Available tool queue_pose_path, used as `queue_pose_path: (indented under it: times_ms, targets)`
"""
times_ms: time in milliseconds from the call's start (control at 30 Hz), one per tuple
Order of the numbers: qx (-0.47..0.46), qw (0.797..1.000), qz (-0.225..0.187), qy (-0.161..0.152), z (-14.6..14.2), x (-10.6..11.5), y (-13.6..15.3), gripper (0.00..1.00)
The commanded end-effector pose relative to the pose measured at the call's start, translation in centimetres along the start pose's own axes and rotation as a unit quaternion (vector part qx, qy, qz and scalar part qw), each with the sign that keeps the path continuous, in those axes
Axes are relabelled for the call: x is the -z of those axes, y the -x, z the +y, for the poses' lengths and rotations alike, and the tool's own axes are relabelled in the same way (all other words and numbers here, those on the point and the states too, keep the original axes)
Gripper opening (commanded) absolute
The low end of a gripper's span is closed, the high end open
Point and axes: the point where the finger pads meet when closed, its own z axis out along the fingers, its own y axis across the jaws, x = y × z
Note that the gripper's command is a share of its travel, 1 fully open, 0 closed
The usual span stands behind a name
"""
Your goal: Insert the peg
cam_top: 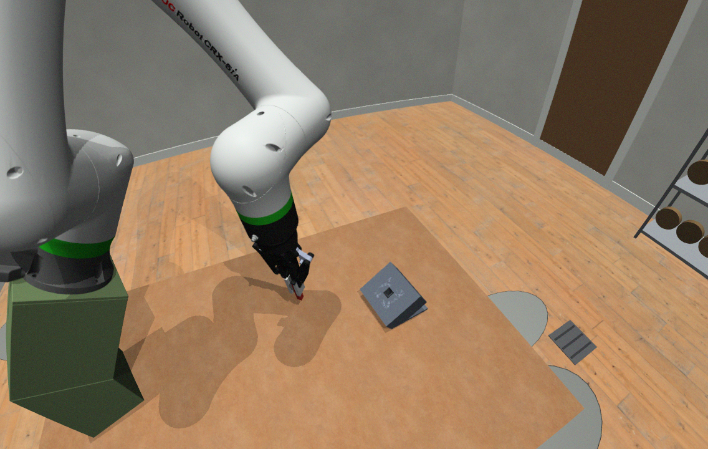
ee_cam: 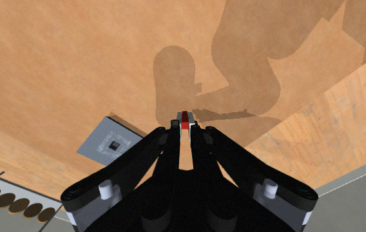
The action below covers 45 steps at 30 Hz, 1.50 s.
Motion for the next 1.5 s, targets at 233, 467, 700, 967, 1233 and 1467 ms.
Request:
queue_pose_path:
  times_ms: [233, 467, 700, 967, 1233, 1467]
  targets:
    - [-0.067, 0.997, -0.031, -0.02, -1.4, 0.3, 0.9, 0.0]
    - [-0.106, 0.992, -0.051, -0.034, -2.5, 0.6, 1.5, 0.0]
    - [-0.15, 0.984, -0.075, -0.052, -4.1, 1.0, 2.2, 0.0]
    - [-0.186, 0.975, -0.097, -0.068, -5.6, 1.5, 2.9, 0.0]
    - [-0.232, 0.96, -0.127, -0.09, -7.9, 2.4, 3.7, 0.0]
    - [-0.259, 0.949, -0.147, -0.105, -9.5, 3.0, 4.2, 0.0]
